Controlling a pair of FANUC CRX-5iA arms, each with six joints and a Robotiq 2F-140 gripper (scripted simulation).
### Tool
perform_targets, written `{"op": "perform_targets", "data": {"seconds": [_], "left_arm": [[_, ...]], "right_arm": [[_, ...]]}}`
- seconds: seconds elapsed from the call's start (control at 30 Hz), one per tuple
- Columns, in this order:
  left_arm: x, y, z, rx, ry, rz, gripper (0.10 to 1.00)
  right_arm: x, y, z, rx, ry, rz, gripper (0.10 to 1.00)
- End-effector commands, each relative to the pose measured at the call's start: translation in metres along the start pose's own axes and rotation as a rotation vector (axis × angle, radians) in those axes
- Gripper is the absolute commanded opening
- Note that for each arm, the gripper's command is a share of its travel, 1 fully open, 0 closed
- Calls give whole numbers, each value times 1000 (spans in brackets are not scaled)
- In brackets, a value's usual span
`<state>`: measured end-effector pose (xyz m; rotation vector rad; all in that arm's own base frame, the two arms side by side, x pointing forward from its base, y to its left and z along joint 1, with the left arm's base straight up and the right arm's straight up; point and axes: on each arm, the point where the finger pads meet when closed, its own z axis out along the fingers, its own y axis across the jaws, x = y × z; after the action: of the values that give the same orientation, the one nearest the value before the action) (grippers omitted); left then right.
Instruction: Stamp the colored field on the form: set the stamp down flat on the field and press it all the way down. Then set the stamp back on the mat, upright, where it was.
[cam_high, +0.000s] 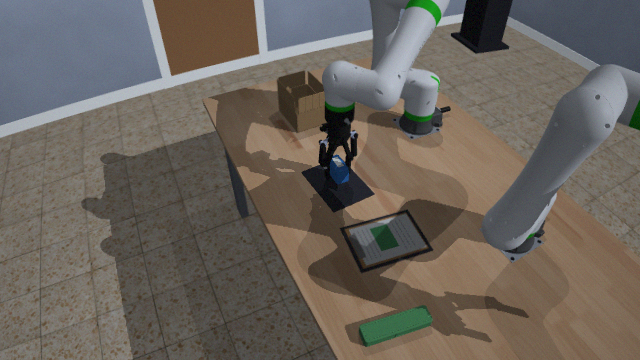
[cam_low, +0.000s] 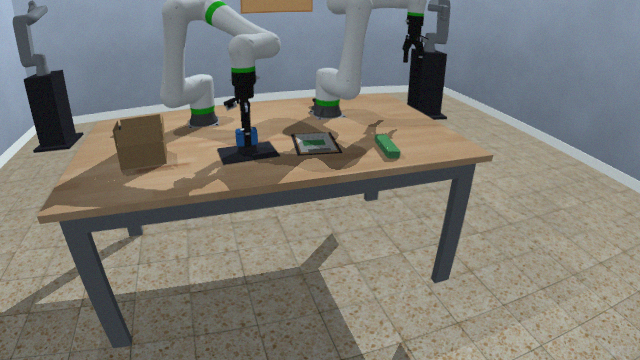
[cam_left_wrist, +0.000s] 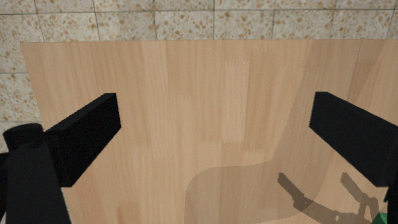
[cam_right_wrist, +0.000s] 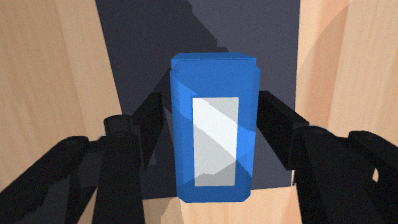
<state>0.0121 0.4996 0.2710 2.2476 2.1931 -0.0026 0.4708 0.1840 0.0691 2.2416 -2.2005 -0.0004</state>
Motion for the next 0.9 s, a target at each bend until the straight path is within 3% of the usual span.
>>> {"op": "perform_targets", "data": {"seconds": [0.0, 0.33, 0.37, 0.87], "left_arm": [[0, 0, -1, 0, 2, 0, 1000], [0, 0, -1, 0, 2, 0, 1000], [0, 0, -1, 0, 2, 0, 1000], [0, 0, -1, 0, 2, 0, 1000]], "right_arm": [[0, -1, 0, 2, 0, 0, 551], [0, -1, 0, 2, 0, 0, 551], [0, -1, 0, 2, 0, 0, 247], [0, -1, 0, 2, 0, 0, 247]]}}
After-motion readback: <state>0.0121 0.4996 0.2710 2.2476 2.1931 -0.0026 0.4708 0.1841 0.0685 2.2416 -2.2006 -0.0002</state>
